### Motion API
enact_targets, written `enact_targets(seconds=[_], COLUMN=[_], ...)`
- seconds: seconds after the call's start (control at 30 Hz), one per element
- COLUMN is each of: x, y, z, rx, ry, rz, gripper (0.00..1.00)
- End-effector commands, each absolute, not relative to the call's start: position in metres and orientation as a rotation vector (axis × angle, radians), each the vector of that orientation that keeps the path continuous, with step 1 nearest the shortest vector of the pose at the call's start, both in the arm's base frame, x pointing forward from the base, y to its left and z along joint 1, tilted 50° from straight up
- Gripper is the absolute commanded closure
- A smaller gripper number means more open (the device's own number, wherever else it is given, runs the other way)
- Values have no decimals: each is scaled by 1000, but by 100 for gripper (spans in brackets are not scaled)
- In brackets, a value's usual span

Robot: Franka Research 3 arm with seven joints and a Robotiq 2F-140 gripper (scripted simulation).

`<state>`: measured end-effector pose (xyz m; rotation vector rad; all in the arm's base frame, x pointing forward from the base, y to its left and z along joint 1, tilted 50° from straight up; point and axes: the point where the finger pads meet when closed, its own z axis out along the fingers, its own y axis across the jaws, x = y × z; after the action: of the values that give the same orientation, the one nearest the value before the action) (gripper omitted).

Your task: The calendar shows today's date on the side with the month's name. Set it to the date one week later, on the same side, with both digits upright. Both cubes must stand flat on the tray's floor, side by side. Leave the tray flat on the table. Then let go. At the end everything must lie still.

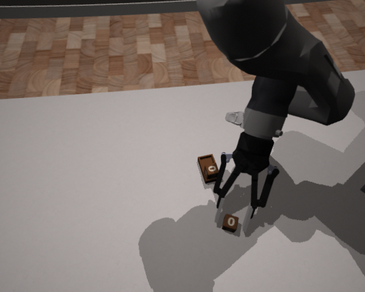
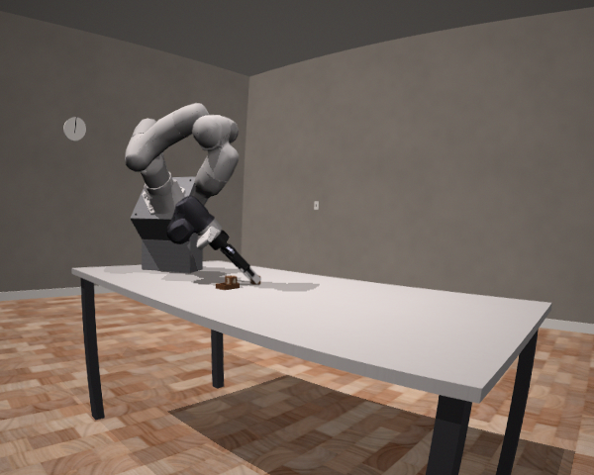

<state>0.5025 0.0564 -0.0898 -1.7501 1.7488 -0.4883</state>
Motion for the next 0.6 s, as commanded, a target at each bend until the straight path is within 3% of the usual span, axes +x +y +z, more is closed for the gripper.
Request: enact_targets(seconds=[0.0, 0.57], x=[500, 479], y=[59, 84], z=[-90, -62], rx=[-1751, -1751], ry=[1748, 1748], rz=[-482, -482], gripper=[59, 59])
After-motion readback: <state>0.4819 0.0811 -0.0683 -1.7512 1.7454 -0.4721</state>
